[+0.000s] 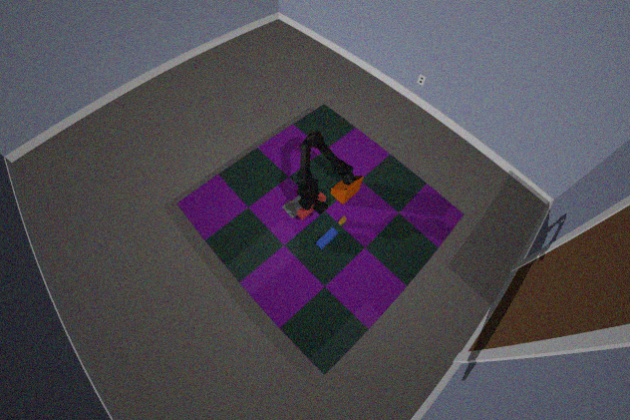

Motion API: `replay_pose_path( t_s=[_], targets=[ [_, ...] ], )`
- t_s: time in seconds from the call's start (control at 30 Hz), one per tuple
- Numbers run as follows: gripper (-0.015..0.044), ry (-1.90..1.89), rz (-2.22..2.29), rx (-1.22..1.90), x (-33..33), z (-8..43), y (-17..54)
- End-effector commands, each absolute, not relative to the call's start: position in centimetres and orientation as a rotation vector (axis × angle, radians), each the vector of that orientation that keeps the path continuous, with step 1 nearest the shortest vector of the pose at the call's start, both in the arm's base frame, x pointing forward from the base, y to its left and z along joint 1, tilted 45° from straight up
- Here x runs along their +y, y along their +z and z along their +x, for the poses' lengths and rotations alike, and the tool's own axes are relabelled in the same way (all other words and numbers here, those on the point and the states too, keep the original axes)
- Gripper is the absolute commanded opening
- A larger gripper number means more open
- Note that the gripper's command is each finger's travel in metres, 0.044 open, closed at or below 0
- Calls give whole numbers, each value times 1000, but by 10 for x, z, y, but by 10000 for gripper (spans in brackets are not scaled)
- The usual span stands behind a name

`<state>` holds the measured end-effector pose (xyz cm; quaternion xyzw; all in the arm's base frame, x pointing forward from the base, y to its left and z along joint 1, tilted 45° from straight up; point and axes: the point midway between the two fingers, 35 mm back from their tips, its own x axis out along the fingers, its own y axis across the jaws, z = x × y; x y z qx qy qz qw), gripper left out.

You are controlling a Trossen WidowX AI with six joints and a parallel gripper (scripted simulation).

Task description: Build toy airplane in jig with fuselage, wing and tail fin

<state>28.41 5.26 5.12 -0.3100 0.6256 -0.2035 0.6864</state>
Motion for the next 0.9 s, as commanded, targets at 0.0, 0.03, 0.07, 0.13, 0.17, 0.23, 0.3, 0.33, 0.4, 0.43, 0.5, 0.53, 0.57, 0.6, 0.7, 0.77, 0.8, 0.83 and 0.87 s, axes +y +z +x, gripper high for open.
replay_pose_path(
  t_s=[0.0, 0.03, 0.07, 0.13, 0.17, 0.23, 0.3, 0.33, 0.4, 0.43, 0.5, 0.53, 0.57, 0.6, 0.7, 0.77, 0.8, 0.83, 0.87],
  targets=[
    [0, -457, -694, 1394, 39, 286, 57],
    [0, -458, -693, 1393, 36, 287, 58],
    [0, -459, -691, 1393, 33, 287, 59],
    [0, -461, -688, 1391, 28, 288, 61],
    [0, -462, -686, 1390, 25, 289, 62],
    [0, -465, -683, 1388, 19, 289, 65],
    [0, -468, -681, 1387, 13, 290, 67],
    [0, -470, -680, 1386, 10, 290, 68],
    [0, -473, -677, 1384, 4, 291, 70],
    [0, -475, -676, 1383, 1, 291, 72],
    [0, -479, -674, 1381, -5, 291, 74],
    [0, -481, -673, 1380, -8, 291, 75],
    [0, -483, -672, 1379, -11, 291, 76],
    [0, -486, -672, 1378, -14, 291, 77],
    [0, -493, -669, 1375, -22, 291, 81],
    [0, -498, -668, 1372, -28, 290, 83],
    [0, -501, -668, 1371, -31, 290, 84],
    [0, -504, -667, 1370, -34, 290, 85],
    [0, -507, -667, 1369, -37, 289, 87]
  ],
)
